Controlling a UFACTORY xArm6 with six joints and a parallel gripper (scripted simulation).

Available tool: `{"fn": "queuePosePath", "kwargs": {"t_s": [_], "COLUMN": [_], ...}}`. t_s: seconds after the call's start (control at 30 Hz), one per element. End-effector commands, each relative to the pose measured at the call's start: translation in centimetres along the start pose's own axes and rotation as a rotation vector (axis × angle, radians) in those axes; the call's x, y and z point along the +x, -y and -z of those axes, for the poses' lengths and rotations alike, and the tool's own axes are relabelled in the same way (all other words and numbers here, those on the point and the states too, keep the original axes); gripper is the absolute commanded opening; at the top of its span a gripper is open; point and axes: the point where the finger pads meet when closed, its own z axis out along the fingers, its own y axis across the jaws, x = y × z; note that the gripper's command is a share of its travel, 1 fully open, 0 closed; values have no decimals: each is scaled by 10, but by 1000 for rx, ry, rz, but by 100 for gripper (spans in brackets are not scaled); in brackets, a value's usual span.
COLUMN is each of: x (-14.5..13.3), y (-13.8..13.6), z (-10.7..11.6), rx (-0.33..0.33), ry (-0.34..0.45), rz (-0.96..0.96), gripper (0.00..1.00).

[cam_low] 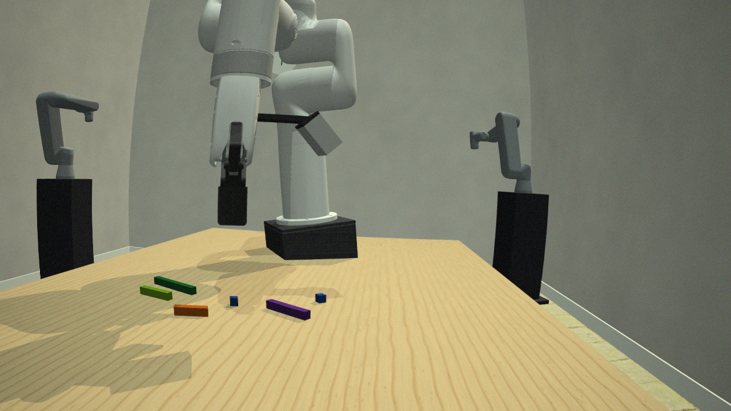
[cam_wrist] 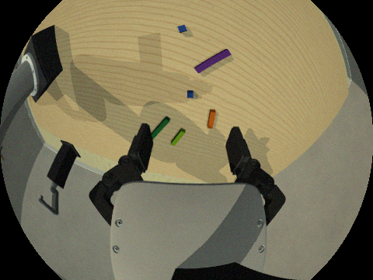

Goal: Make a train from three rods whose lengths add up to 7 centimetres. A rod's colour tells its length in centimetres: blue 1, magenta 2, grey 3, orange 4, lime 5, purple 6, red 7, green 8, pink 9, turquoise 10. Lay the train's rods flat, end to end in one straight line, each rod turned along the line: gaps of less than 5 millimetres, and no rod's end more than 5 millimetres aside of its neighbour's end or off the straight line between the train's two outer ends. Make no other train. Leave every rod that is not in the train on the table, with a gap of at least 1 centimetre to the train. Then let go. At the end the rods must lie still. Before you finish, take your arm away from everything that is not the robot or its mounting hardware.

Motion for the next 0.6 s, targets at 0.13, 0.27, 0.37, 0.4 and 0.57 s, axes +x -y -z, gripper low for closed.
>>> {"fn": "queuePosePath", "kwargs": {"t_s": [0.13,0.27,0.37,0.4,0.57], "x": [8,21,26,31,42], "y": [-2,-3,-4,-4,-4], "z": [-1,-4,-5,-5,-8], "rx": [-4,-4,-4,-4,-4], "ry": [1,1,1,1,0], "rz": [-96,-238,-290,-337,-461], "gripper": [100,100,100,100,100]}}
